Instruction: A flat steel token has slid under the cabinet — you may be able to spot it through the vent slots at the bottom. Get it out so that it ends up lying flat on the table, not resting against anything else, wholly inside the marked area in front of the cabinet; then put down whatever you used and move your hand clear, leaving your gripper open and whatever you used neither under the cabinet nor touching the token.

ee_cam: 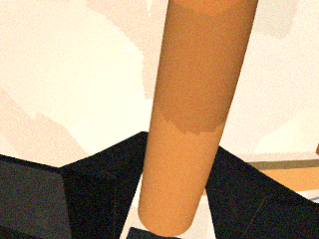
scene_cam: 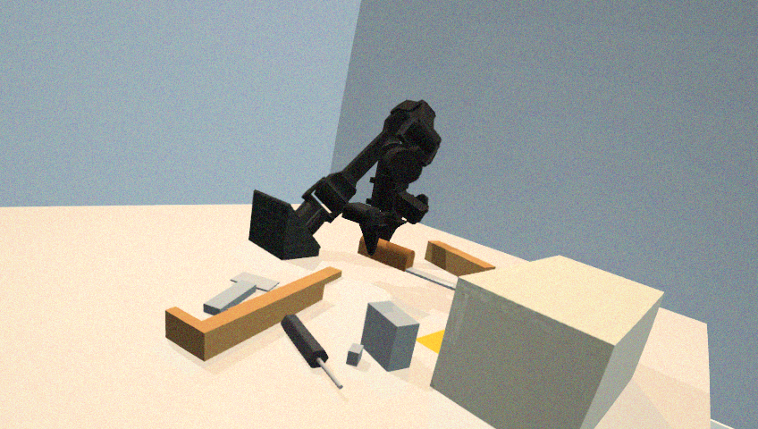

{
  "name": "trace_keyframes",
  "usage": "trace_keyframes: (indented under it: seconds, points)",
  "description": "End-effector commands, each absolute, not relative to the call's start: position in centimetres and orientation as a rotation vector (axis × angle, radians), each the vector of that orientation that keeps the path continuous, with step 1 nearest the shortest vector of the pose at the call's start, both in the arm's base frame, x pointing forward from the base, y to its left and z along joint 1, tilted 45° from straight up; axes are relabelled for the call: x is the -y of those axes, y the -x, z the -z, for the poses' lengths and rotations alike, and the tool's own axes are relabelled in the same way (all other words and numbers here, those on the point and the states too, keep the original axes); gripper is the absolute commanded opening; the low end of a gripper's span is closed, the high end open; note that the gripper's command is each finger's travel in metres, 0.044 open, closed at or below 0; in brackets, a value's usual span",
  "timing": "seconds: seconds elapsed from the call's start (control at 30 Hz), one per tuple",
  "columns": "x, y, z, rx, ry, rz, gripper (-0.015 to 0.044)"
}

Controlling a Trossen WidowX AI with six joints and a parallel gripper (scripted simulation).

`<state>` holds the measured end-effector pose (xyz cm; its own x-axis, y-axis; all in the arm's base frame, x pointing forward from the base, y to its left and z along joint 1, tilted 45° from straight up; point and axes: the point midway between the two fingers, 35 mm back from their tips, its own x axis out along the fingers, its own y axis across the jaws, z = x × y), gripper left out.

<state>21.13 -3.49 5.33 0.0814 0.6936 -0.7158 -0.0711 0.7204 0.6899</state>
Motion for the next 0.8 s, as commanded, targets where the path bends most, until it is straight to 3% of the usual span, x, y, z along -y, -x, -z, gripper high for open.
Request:
trace_keyframes:
  seconds: [0.0, 0.77]
  points:
    - [4.1, -21.7, -6.0, -1.364, -0.553, -0.613, 0.0]
    - [7.4, -27.9, -10.2, -1.362, -0.551, -0.613, 0.0]
